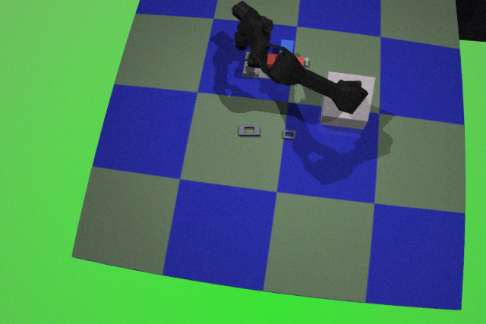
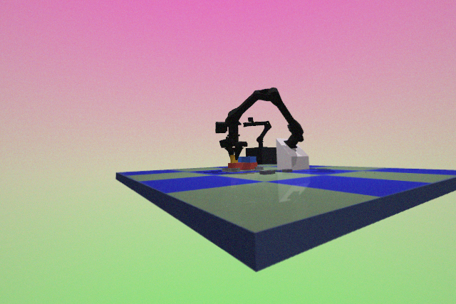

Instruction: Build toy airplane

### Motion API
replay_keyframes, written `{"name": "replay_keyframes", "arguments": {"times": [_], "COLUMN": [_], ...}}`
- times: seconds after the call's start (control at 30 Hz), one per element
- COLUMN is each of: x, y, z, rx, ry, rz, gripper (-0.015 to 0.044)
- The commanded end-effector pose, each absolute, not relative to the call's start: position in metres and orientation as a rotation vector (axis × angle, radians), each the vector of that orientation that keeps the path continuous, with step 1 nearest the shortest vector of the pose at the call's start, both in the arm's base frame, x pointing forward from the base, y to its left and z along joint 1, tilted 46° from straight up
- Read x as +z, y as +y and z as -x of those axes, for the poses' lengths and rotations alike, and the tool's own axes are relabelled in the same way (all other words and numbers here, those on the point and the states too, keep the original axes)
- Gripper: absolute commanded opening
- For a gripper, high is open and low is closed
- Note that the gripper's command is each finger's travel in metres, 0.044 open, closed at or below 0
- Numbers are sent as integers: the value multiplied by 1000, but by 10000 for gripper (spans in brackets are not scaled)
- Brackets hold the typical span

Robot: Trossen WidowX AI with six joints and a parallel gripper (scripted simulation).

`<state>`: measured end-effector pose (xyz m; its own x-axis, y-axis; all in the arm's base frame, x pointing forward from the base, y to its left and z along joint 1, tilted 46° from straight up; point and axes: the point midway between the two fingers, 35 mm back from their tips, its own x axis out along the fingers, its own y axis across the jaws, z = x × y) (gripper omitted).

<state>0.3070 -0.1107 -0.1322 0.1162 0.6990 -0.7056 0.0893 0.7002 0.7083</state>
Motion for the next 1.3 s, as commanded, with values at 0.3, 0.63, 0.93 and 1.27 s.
{"name": "replay_keyframes", "arguments": {"times": [0.3, 0.63, 0.93, 1.27], "x": [-88, -69, -69, -69], "y": [-158, -178, -178, -178], "z": [-302, -298, -298, -299], "rx": [500, 501, 501, 501], "ry": [1409, 1410, 1410, 1410], "rz": [-707, -708, -709, -709], "gripper": [260, 260, 260, 260]}}
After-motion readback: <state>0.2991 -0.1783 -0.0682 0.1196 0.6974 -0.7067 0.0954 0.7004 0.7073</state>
